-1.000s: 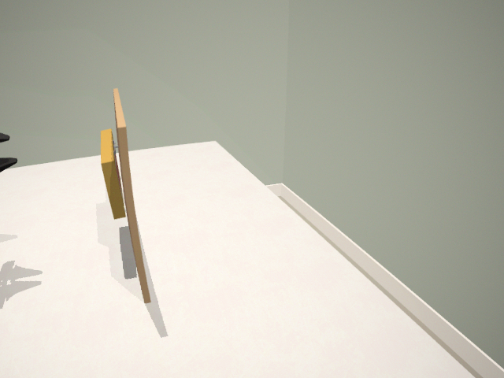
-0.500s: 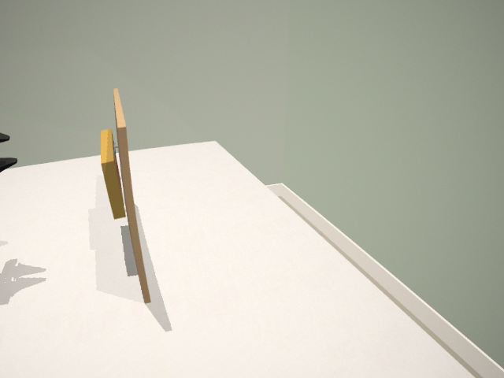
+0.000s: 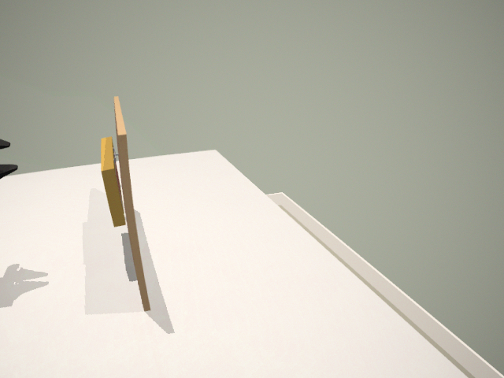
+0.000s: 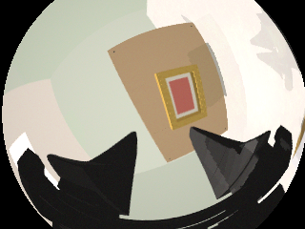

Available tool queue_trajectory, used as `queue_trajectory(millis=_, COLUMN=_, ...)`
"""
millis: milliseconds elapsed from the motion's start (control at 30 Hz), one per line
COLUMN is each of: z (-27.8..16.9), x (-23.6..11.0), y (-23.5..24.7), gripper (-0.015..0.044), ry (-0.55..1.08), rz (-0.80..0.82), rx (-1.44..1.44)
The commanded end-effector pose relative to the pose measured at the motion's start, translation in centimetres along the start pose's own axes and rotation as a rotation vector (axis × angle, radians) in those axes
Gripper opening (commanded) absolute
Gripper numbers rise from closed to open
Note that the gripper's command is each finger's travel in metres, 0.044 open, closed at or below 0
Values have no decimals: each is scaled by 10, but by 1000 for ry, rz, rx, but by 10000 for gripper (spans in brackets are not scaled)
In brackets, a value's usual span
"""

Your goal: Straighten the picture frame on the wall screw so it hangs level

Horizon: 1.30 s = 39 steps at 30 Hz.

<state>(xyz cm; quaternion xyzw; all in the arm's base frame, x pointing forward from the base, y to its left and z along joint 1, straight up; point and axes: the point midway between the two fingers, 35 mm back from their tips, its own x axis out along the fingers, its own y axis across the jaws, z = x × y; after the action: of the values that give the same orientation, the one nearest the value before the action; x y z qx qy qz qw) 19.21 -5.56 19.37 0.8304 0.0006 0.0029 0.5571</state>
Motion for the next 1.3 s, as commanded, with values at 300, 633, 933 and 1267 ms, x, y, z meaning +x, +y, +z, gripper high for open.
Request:
queue_trajectory(millis=300, z=6, x=42, y=-11, gripper=260, ry=4, rz=0, rx=-143)
queue_trajectory(millis=633, z=-6, x=71, y=-37, gripper=260, ry=7, rz=0, rx=-265)
queue_trajectory(millis=933, z=-6, x=71, y=-37, gripper=260, ry=7, rz=0, rx=-265)
queue_trajectory(millis=1267, z=-8, x=100, y=-29, gripper=260, ry=7, rz=4, rx=-264)
